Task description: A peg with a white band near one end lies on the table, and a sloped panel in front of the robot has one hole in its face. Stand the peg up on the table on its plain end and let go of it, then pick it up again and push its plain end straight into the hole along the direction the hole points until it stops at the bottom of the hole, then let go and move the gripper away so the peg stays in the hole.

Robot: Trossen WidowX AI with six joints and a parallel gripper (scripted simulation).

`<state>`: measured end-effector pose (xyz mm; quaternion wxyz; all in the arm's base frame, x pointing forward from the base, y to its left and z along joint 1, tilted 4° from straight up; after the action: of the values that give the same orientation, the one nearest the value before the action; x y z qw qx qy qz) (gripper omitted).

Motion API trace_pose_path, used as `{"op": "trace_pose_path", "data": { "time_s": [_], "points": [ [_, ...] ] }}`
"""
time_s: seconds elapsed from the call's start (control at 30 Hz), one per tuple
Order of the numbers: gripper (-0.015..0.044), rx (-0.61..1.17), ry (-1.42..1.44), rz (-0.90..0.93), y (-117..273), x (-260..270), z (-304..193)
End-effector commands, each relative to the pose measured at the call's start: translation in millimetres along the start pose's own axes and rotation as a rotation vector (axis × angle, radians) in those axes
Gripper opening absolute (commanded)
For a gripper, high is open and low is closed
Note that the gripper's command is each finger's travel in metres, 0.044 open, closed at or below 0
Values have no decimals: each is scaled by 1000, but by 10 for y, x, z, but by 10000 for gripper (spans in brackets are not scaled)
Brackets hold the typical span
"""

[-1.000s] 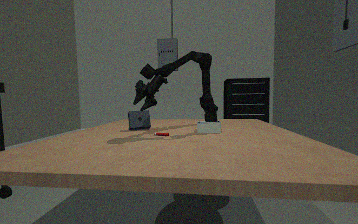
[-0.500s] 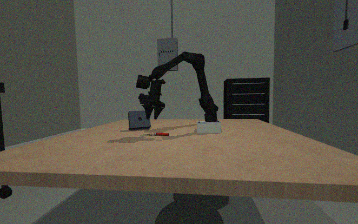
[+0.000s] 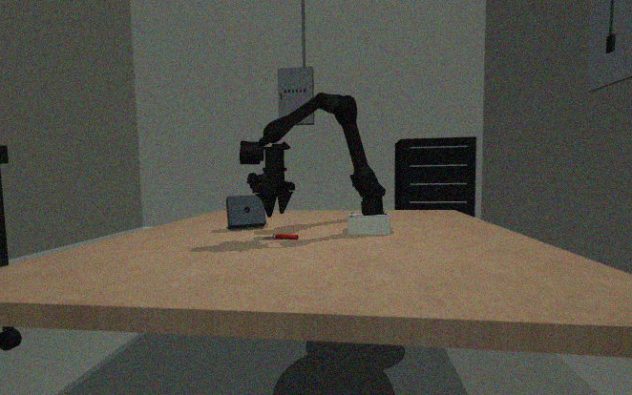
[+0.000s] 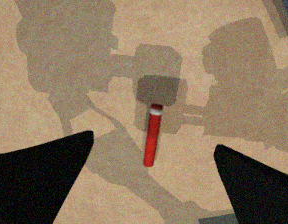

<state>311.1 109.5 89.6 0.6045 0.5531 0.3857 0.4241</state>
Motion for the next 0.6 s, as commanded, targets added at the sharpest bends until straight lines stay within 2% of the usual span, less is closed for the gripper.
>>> {"op": "trace_pose_path", "data": {
  "time_s": [0.0, 0.57],
  "points": [
    [440, 0, -3, -7, -69, -8, 3],
    [440, 0, -4, -7, -348, -5, 10]
  ]
}}
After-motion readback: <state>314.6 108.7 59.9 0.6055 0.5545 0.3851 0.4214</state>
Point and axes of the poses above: the point midway between the two fingers, 35 mm back from their tips, its own y axis back along the fingers, its own x axis across the jaws, z = x × y, the point moved 2 cm from there along y, back along the fingers, and after that the axes turned 5 degrees about -y, right-handed, at the moved point
